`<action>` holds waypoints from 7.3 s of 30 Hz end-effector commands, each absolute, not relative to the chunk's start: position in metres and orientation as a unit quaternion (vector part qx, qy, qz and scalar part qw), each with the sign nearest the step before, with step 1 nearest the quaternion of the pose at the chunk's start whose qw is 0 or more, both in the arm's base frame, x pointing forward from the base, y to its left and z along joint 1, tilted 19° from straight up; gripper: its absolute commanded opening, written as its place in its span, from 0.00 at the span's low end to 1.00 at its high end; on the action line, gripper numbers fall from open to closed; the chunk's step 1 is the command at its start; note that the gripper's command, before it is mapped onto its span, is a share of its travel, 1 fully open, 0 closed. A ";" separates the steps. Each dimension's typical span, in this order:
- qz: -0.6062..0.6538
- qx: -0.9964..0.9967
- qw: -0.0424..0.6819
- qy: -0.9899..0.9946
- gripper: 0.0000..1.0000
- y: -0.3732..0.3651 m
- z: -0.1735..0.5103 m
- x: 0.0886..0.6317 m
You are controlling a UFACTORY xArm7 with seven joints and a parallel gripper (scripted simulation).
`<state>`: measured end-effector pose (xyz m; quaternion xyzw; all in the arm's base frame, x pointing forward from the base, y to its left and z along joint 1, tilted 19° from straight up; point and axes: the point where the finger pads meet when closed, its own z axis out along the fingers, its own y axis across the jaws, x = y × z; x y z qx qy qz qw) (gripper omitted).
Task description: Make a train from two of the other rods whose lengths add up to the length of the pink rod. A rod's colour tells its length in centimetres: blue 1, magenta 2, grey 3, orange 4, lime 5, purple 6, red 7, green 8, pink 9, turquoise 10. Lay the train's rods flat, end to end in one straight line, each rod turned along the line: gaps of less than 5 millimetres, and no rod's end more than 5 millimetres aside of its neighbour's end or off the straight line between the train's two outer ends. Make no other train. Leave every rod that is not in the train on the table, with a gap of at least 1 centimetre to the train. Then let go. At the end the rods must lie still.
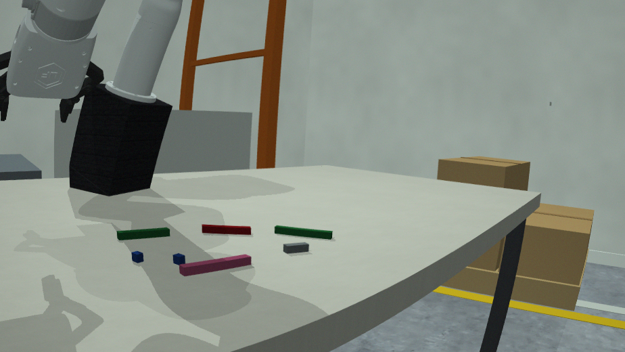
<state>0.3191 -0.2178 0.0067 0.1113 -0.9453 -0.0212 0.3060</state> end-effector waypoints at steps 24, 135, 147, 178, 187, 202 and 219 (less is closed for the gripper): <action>-0.021 0.363 -0.019 -0.931 1.00 -0.147 -0.022 0.398; -0.009 0.520 -0.160 -0.839 1.00 -0.103 -0.028 0.438; 0.021 0.674 -0.156 -0.722 1.00 -0.070 -0.016 0.449; 0.092 0.941 -0.124 -0.302 1.00 0.021 0.016 0.462; 0.108 0.973 -0.110 -0.172 1.00 0.045 0.024 0.462; 0.133 0.986 -0.082 0.062 1.00 0.089 0.039 0.459; 0.153 0.933 -0.043 0.323 1.00 0.137 0.055 0.449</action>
